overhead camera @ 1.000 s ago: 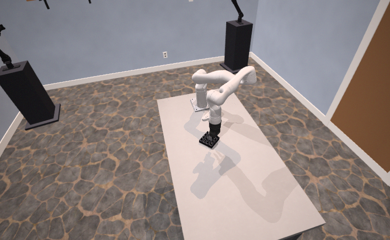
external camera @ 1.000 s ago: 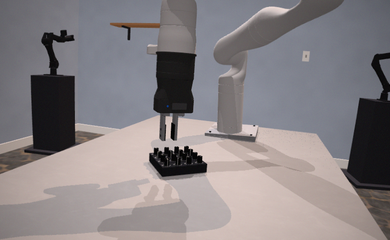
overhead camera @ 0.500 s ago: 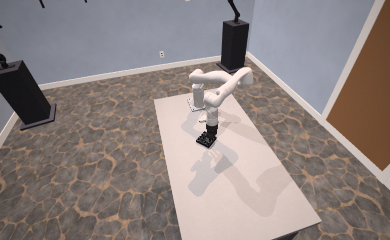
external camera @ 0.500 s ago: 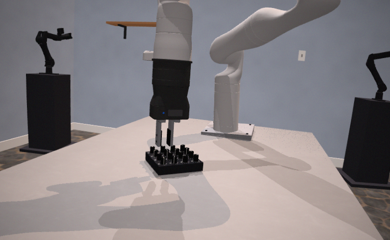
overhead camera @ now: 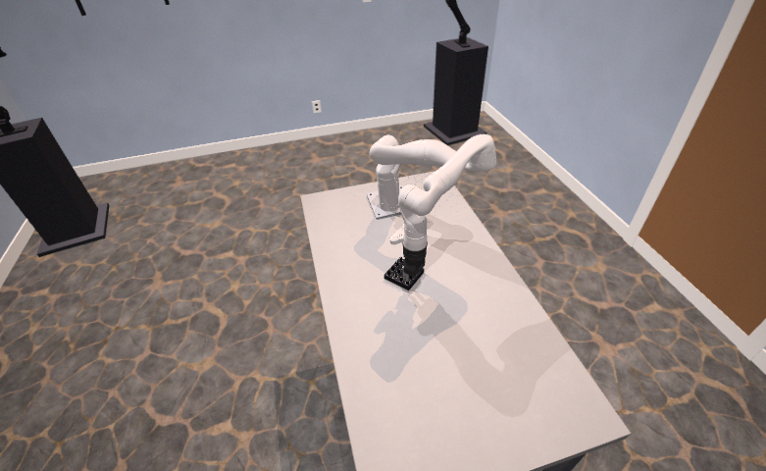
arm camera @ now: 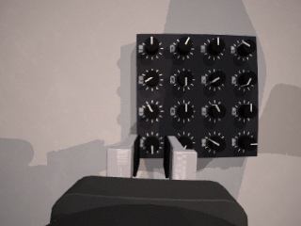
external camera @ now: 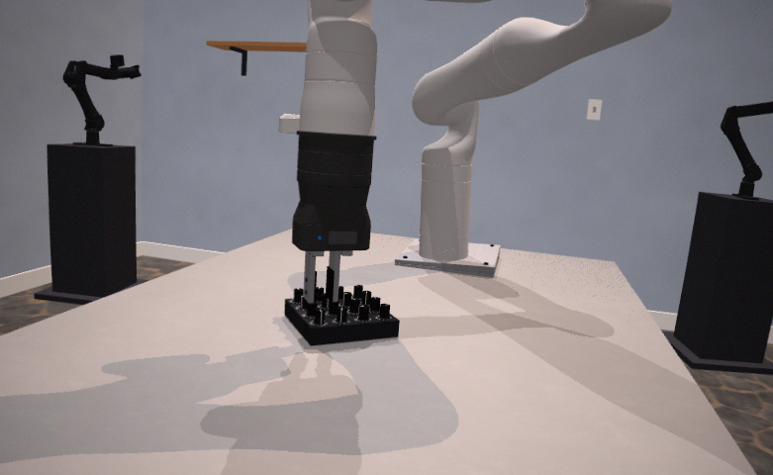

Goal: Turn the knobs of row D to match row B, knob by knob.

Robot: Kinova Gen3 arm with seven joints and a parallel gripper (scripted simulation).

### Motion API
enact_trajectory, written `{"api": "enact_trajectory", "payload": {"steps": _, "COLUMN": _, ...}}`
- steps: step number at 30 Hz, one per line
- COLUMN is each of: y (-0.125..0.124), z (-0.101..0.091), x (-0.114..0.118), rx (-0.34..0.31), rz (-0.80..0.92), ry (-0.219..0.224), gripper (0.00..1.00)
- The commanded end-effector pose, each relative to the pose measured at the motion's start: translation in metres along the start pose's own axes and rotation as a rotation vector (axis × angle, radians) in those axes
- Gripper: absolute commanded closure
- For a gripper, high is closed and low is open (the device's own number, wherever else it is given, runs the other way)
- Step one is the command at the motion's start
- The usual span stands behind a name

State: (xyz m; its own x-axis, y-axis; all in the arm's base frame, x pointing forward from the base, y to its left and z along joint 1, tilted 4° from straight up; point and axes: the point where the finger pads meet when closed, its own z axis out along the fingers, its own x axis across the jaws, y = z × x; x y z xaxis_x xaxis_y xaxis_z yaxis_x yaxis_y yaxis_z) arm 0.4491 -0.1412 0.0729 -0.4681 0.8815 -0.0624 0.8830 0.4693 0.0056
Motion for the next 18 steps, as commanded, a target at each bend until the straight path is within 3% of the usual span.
{"api": "enact_trajectory", "payload": {"steps": 1, "y": -0.0007, "z": 0.002, "x": -0.0001, "rx": 0.002, "rz": 0.001, "ry": 0.0, "gripper": 0.54}}
{"api": "enact_trajectory", "payload": {"steps": 18, "y": -0.0009, "z": 0.0057, "x": -0.0001, "rx": 0.002, "rz": 0.001, "ry": 0.0, "gripper": 0.54}}
